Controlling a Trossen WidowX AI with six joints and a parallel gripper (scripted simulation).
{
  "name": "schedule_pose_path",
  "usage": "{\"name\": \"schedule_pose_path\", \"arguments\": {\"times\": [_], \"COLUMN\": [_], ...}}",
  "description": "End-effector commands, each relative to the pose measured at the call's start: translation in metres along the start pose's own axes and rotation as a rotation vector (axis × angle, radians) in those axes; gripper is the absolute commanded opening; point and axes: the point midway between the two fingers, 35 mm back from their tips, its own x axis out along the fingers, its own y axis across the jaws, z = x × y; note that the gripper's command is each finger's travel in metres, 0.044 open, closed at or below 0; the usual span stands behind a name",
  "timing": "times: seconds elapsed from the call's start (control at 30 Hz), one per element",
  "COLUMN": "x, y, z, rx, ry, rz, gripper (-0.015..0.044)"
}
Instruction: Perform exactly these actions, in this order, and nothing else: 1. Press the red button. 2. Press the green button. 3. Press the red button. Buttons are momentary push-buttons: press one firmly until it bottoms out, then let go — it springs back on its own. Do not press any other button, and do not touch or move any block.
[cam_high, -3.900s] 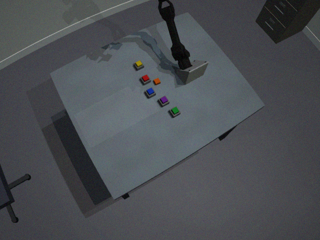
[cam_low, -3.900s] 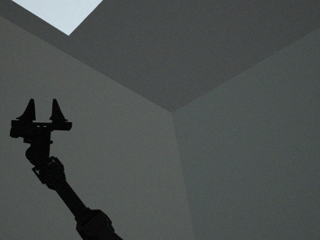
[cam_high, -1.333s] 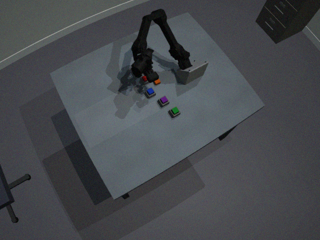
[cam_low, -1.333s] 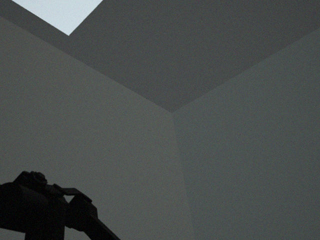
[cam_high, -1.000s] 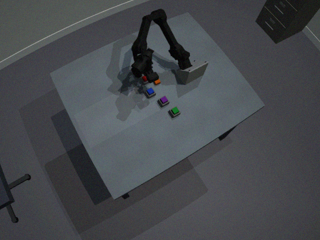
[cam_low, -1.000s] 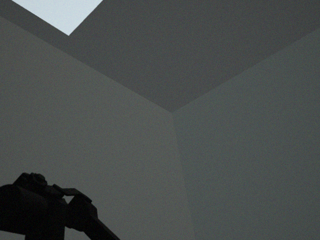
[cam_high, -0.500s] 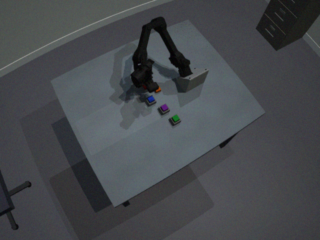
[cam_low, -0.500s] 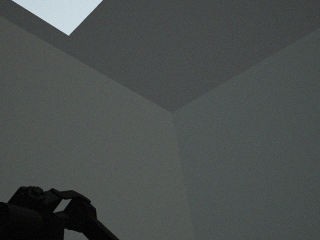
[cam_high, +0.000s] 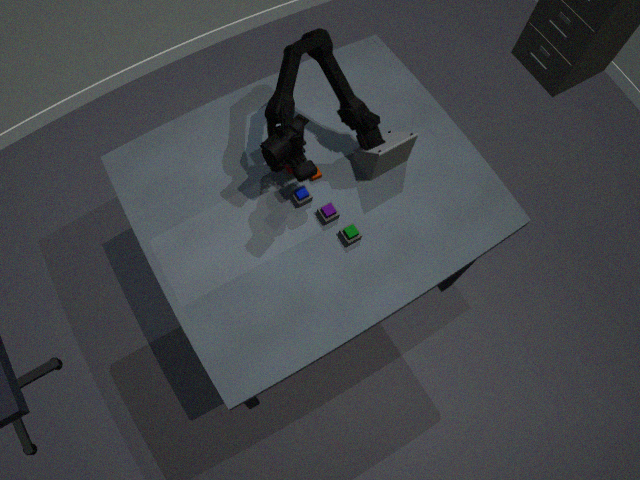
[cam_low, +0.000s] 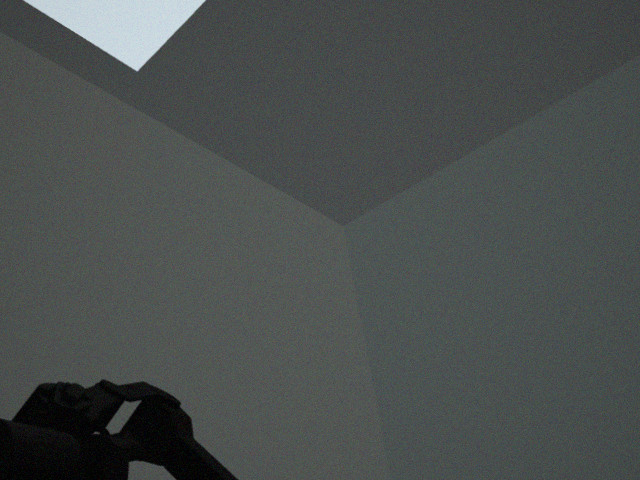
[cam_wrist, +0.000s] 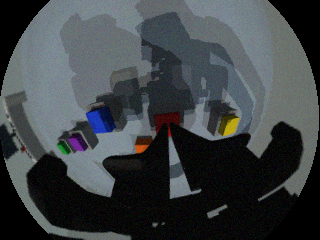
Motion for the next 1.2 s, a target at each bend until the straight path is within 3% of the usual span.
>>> {"name": "schedule_pose_path", "arguments": {"times": [0.0,0.27,0.4,0.6,0.77,0.97,1.17], "x": [0.001,0.001,-0.029,-0.039,-0.091,-0.094,-0.107], "y": [0.0,0.0,0.0,0.001,0.001,0.003,0.086], "z": [-0.001,-0.001,-0.001,0.0,-0.001,0.0,0.011], "rx": [-0.007,-0.007,-0.007,-0.008,-0.008,-0.009,-0.013], "ry": [0.002,0.002,0.002,0.002,0.004,0.004,-0.001], "rz": [-0.005,-0.005,-0.002,-0.001,0.0,0.0,0.026], "gripper": [0.002,0.002,0.002,0.002,0.002,0.002,0.002]}}
